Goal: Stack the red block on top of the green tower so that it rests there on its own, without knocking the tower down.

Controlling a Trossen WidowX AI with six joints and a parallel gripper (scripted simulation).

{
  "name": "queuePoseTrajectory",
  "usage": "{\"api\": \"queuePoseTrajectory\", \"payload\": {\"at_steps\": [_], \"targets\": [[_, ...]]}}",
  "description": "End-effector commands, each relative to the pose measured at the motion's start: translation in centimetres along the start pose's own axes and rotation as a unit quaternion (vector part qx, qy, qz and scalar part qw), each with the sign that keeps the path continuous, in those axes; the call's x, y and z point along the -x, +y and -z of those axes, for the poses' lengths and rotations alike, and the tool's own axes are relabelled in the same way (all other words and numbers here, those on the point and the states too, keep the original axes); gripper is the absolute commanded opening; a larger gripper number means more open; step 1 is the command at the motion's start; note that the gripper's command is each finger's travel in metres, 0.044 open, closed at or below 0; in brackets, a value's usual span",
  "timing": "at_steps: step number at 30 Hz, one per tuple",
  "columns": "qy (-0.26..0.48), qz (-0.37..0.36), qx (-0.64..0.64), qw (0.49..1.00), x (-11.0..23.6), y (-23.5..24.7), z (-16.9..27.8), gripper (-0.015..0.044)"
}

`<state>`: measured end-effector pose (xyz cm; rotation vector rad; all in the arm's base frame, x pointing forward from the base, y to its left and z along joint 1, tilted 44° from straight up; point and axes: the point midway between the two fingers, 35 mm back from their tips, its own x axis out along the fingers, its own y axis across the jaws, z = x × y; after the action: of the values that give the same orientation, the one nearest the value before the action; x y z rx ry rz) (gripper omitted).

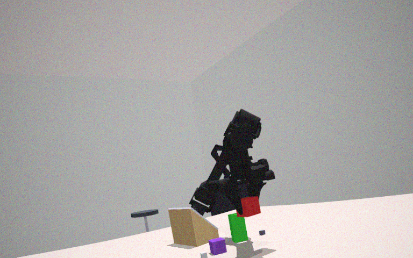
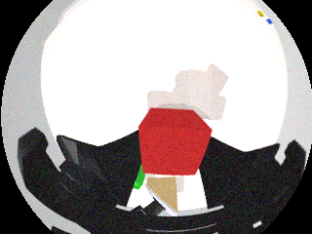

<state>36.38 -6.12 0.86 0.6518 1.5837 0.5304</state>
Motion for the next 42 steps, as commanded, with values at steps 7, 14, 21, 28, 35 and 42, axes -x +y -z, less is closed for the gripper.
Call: {"api": "queuePoseTrajectory", "payload": {"at_steps": [7,14,21,28,35,42], "targets": [[0.002,0.001,0.002,1.0,1.0,0.0,0.0,0.0],[0.003,0.001,0.001,1.0,1.7,1.0,2.0,0.0],[0.003,0.001,0.0,1.0,2.3,2.3,4.6,0.0],[0.004,0.001,0.0,1.0,2.6,3.6,7.4,0.0],[0.005,0.0,-0.001,1.0,2.6,4.7,10.2,0.0],[0.006,0.0,-0.002,1.0,2.2,5.9,13.1,0.0]]}}
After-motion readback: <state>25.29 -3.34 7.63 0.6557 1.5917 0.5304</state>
